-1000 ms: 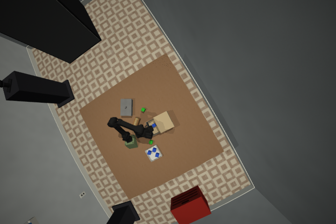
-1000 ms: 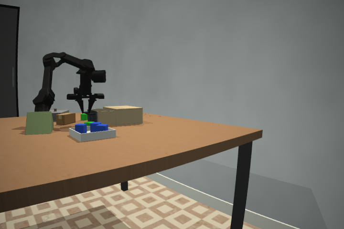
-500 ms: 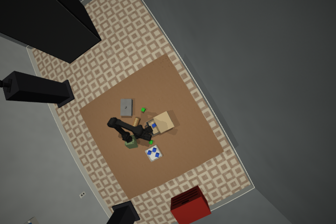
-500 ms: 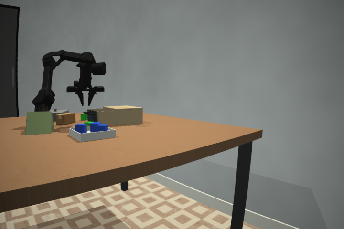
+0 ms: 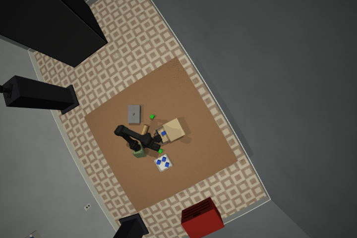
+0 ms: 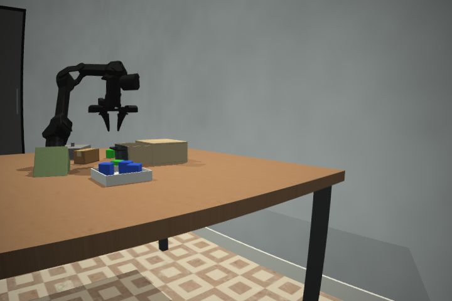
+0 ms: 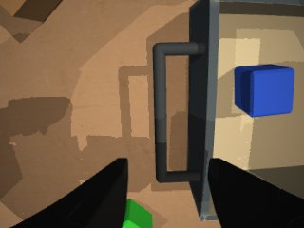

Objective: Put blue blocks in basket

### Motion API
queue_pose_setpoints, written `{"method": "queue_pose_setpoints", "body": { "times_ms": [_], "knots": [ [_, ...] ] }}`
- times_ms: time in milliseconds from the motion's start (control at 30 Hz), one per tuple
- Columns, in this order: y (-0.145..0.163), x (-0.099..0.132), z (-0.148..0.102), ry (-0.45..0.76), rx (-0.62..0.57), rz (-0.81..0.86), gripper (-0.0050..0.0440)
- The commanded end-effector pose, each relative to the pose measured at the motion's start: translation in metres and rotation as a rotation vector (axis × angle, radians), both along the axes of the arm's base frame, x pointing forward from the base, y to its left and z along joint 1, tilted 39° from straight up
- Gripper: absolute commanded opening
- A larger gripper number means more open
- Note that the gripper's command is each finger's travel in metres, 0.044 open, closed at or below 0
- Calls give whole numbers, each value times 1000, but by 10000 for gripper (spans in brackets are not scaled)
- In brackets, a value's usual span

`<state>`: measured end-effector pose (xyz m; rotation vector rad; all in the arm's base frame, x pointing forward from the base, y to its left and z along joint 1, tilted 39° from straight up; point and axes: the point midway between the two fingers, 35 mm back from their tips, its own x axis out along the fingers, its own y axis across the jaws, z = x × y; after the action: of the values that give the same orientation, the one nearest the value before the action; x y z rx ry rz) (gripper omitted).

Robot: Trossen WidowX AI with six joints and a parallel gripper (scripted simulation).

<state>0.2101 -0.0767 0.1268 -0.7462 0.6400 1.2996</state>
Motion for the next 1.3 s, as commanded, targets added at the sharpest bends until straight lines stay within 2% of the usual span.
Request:
{"method": "queue_pose_setpoints", "body": {
  "times_ms": [0, 33, 133, 267, 300, 400, 433, 500, 600, 633, 800, 1000, 1267],
  "knots": [
    [-1, 17, 5, 54, 13, -66, 284],
    [-1, 17, 5, 54, 13, -66, 284],
    [0, 33, 9, 175, 46, -222, 284],
    [0, 36, 10, 337, 89, -430, 284],
    [0, 46, 12, 377, 100, -482, 284],
    [1, 49, 13, 491, 130, -628, 284],
    [1, 58, 16, 531, 141, -680, 284],
    [1, 61, 17, 612, 163, -783, 284],
    [1, 61, 17, 620, 165, -794, 284],
    [2, 71, 19, 660, 176, -846, 284],
    [3, 87, 24, 862, 230, -1106, 284],
    [3, 87, 24, 878, 234, -1127, 284],
    [27, 93, -8, 878, 234, -1127, 284]
  ]
}}
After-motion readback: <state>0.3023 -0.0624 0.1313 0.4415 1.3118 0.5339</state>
